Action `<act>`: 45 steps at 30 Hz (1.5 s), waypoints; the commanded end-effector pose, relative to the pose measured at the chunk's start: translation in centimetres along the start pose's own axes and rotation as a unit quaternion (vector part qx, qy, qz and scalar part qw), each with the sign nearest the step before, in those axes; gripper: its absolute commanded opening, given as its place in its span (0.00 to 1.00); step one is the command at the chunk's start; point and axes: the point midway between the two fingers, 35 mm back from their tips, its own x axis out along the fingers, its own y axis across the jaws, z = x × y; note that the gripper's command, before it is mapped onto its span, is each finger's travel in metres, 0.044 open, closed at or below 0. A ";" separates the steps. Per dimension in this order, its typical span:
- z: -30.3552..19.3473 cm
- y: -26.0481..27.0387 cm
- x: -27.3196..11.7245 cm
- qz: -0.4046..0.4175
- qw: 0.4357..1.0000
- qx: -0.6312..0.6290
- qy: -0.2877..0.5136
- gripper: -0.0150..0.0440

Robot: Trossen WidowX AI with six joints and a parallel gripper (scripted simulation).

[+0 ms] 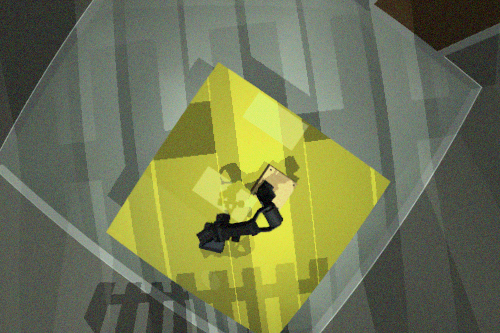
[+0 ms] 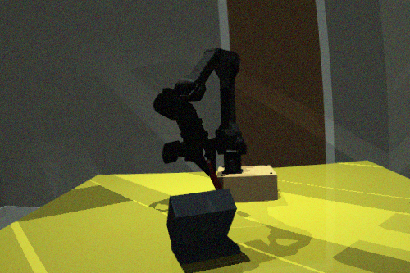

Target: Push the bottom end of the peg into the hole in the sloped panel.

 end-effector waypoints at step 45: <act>2.1 3.8 -3.9 0.058 0.994 -0.005 0.090 0.25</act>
